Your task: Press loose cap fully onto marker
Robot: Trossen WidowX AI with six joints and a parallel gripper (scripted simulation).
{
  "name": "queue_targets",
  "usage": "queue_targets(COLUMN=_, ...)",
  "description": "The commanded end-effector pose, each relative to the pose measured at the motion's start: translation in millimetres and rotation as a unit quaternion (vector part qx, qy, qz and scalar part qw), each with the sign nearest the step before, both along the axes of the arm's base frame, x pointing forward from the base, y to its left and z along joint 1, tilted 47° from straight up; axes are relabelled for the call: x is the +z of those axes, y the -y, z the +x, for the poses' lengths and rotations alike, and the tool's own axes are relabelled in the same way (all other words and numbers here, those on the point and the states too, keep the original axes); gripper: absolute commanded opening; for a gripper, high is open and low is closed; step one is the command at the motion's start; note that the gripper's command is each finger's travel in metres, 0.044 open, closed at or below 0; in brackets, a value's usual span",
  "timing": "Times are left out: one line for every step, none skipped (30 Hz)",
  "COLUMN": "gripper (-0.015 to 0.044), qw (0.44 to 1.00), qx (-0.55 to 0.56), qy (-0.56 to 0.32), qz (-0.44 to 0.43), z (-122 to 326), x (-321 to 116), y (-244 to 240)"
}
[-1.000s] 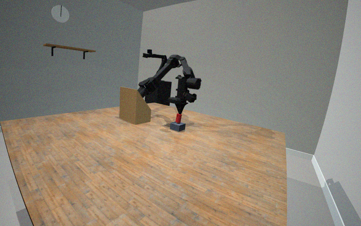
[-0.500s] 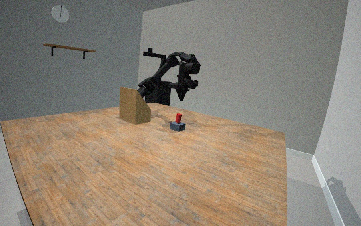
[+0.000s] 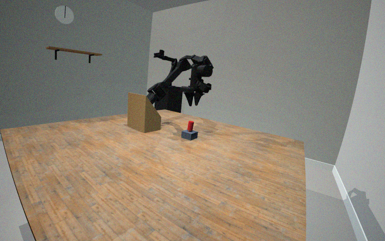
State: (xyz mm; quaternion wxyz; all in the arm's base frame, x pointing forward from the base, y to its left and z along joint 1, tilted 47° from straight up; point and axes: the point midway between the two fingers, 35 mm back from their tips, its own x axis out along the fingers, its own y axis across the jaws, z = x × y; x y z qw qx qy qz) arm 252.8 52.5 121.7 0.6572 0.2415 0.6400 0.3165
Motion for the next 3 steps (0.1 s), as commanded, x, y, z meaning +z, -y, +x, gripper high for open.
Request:
queue_targets(gripper=0.0368, qw=1.0, qx=0.002, qy=0.004, qz=-0.002, z=1.0, x=1.2, y=0.8)
queue_targets(gripper=0.0394, qw=1.0, qx=0.002, qy=0.004, qz=-0.002, z=1.0, x=1.2, y=0.8)
queue_targets(gripper=0.042, qw=1.0, qx=0.002, qy=0.004, qz=-0.002, z=1.0, x=1.2, y=0.8)
